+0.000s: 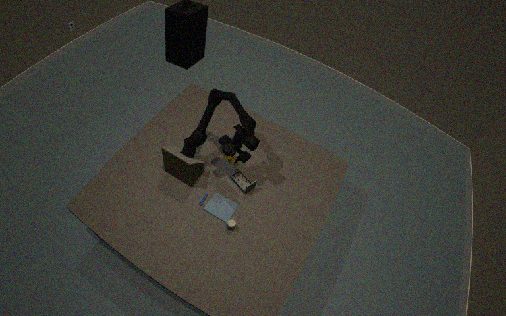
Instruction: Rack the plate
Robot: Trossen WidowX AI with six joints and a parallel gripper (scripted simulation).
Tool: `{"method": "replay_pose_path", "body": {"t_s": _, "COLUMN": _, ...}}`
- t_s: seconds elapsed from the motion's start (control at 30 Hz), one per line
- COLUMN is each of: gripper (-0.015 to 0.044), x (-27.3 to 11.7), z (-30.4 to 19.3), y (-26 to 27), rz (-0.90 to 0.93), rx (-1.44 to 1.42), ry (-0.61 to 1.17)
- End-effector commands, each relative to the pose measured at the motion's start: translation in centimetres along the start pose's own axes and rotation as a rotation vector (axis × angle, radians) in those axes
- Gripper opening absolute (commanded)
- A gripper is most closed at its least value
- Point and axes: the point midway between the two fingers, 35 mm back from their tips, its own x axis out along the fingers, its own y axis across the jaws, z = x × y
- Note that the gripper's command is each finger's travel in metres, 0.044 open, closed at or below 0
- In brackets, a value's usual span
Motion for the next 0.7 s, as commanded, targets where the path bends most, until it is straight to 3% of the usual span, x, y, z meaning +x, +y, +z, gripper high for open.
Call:
{"method": "replay_pose_path", "body": {"t_s": 0.0, "gripper": 0.0, "x": 1.0, "z": 0.5, "y": 0.1, "rz": 0.004, "rx": -0.047, "ry": -0.076}}
{"method": "replay_pose_path", "body": {"t_s": 0.67, "gripper": 0.0, "x": 5.8, "z": 2.5, "y": 1.4, "rz": 0.092, "rx": -0.354, "ry": -0.504}}
